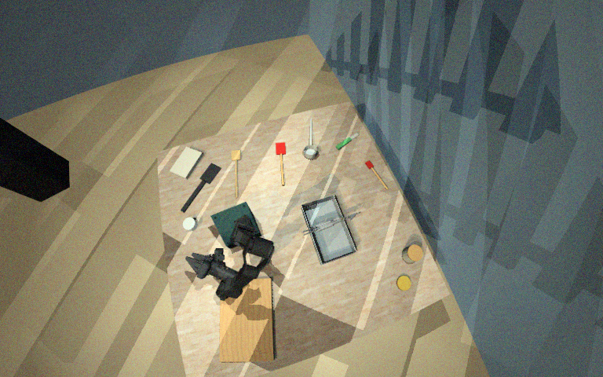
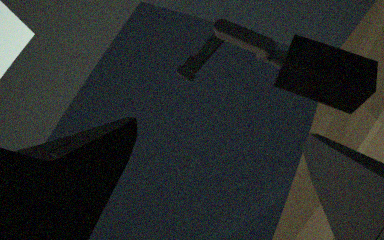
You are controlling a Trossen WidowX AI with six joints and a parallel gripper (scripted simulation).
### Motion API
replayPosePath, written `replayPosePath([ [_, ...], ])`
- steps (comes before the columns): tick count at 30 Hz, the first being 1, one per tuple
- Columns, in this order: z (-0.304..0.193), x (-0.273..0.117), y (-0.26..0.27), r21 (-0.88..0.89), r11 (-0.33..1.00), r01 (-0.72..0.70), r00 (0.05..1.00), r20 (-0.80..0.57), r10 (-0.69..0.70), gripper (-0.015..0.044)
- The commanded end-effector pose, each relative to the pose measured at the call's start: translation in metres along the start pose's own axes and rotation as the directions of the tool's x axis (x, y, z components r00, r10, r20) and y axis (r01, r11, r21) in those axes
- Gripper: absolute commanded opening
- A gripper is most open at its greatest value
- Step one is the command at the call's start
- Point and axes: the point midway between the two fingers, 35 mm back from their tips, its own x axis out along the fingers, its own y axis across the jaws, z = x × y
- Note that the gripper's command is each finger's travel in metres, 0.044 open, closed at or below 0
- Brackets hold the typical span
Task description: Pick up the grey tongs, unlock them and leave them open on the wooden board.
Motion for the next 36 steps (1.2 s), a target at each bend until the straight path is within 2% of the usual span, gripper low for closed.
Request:
replayPosePath([
  [1, 0.0, 0.0, 0.0, 0.003, 1.0, 0.001, 1.0, -0.002, -0.001, 0.0426],
  [8, -0.022, -0.02, -0.01, 0.128, 0.988, 0.084, 0.993, -0.098, -0.071, 0.044],
  [12, -0.045, -0.049, -0.023, 0.271, 0.934, 0.232, 0.962, -0.209, -0.178, 0.044],
  [19, -0.072, -0.107, -0.042, 0.44, 0.752, 0.491, 0.86, -0.383, -0.337, 0.044],
  [28, -0.081, -0.191, -0.061, 0.528, 0.393, 0.753, 0.656, -0.55, -0.517, 0.044],
  [36, -0.064, -0.276, -0.069, 0.531, 0.012, 0.847, 0.403, -0.628, -0.666, 0.044],
])
